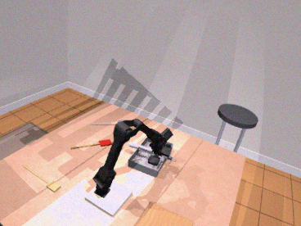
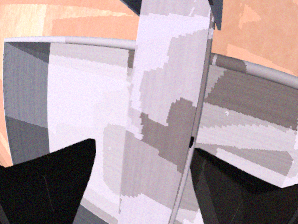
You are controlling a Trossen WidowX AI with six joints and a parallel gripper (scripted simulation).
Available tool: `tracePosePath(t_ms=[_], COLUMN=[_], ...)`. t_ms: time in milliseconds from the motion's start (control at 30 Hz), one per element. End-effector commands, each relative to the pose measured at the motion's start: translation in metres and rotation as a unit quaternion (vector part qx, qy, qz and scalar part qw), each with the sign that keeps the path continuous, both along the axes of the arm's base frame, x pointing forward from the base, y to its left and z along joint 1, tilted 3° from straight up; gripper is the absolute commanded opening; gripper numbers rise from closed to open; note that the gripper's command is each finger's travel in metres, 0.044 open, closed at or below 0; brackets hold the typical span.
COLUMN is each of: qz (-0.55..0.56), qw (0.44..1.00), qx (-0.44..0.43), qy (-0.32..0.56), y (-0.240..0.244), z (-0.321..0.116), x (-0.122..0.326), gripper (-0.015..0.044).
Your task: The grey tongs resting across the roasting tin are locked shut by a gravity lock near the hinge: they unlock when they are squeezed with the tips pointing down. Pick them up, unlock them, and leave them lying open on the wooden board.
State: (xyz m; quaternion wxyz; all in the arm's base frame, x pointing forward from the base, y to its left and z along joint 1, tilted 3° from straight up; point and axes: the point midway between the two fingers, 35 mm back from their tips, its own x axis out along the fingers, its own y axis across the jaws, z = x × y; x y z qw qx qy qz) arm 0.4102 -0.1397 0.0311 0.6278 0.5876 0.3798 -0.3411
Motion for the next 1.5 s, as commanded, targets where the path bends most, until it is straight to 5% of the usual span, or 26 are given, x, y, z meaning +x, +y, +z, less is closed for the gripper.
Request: tracePosePath(t_ms=[0,233,567,800,1000,1467], qz=[-0.002,0.000,0.000,0.000,-0.002,-0.002], qw=[1.000,1.000,1.000,1.000,1.000,1.000], qx=[0.000,0.000,0.000,0.000,0.000,0.000], qy=[0.001,0.001,0.001,0.001,0.001,0.004], y=[0.000,0.000,0.000,0.000,0.002,0.002], z=[-0.006,-0.002,-0.002,0.006,0.071,0.074], x=[0.002,0.001,0.001,0.002,0.003,0.003], gripper=[0.0260,0.0103,0.0036,-0.0148,-0.0150,-0.0150])
